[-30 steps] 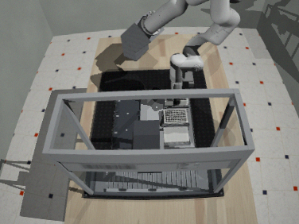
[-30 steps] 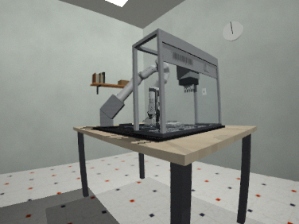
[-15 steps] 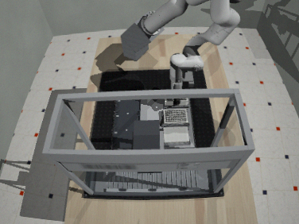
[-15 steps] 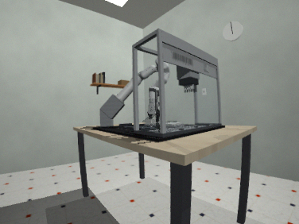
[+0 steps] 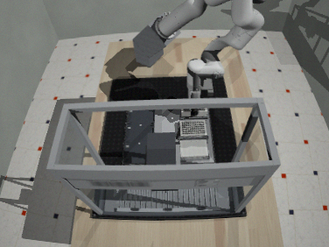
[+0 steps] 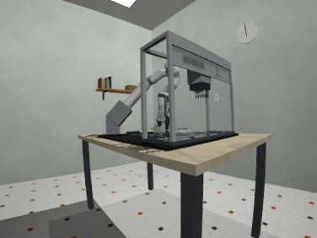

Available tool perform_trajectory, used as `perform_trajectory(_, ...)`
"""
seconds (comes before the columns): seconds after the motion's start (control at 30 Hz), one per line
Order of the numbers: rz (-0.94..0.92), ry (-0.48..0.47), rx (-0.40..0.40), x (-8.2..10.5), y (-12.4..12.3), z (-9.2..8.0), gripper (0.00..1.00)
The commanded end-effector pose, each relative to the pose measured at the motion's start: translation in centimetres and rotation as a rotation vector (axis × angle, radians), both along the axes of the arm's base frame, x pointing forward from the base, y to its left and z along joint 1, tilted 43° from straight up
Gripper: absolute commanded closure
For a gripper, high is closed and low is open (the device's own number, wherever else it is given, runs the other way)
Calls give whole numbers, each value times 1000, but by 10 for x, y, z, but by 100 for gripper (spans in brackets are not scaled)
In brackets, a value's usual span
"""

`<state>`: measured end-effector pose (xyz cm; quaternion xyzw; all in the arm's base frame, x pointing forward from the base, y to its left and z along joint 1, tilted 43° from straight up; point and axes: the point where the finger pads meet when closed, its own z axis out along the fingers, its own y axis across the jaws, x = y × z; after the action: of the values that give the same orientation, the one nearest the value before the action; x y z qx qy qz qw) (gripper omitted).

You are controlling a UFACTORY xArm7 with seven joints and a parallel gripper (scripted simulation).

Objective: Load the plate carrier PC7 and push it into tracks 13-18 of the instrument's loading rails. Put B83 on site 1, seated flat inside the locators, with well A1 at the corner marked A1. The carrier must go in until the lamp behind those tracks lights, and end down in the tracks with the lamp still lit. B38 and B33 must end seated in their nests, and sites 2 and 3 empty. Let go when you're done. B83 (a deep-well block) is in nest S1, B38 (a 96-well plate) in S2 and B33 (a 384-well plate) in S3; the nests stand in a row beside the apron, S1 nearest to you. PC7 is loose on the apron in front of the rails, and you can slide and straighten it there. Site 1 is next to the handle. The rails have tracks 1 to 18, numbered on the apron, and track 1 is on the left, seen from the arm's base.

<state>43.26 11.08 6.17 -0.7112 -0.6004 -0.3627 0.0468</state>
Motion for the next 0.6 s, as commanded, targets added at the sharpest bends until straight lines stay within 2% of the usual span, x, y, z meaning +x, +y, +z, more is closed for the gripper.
perform_trajectory(0.0, -3, -1, 0, 1, -1, 1, 100)
perform_trajectory(0.57, -3, -1, 0, 0, -2, 2, 100)
